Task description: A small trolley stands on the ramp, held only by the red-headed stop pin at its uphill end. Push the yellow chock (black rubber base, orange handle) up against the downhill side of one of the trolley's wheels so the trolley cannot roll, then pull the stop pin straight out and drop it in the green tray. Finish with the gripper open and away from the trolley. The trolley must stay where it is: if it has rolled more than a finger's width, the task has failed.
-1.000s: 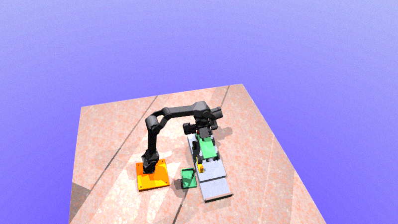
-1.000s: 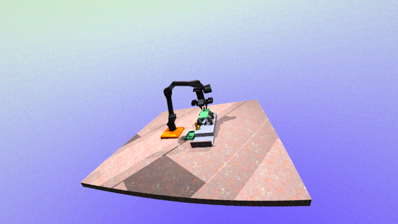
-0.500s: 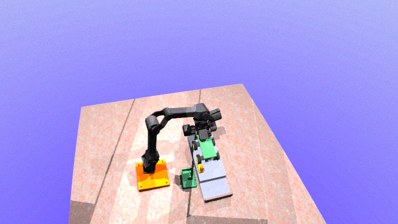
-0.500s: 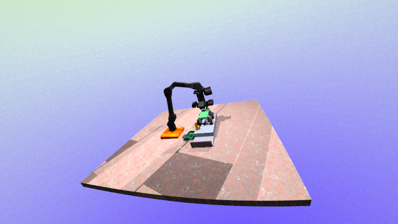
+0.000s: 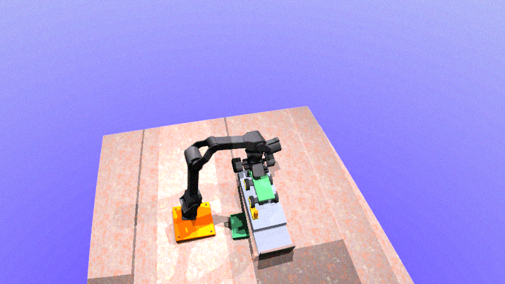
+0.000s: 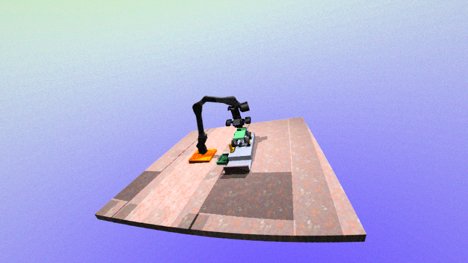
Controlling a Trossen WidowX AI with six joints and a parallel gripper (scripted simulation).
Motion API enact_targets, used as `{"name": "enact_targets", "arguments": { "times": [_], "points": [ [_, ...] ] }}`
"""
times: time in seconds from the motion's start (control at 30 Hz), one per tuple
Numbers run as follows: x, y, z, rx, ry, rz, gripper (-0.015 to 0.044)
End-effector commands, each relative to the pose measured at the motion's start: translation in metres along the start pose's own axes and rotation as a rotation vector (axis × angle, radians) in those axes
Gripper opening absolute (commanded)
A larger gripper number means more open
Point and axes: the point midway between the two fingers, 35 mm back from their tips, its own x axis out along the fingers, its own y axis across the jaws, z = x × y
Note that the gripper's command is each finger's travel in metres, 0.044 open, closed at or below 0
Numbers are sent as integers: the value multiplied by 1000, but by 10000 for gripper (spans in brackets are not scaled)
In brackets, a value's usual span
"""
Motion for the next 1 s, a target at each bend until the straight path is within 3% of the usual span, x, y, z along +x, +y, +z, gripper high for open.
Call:
{"name": "enact_targets", "arguments": {
  "times": [0.0, 0.97],
  "points": [
    [-2, 0, 0, 0, -1, 1, 0],
    [-21, -2, -2, 1, -3, 2, 0]
  ]
}}
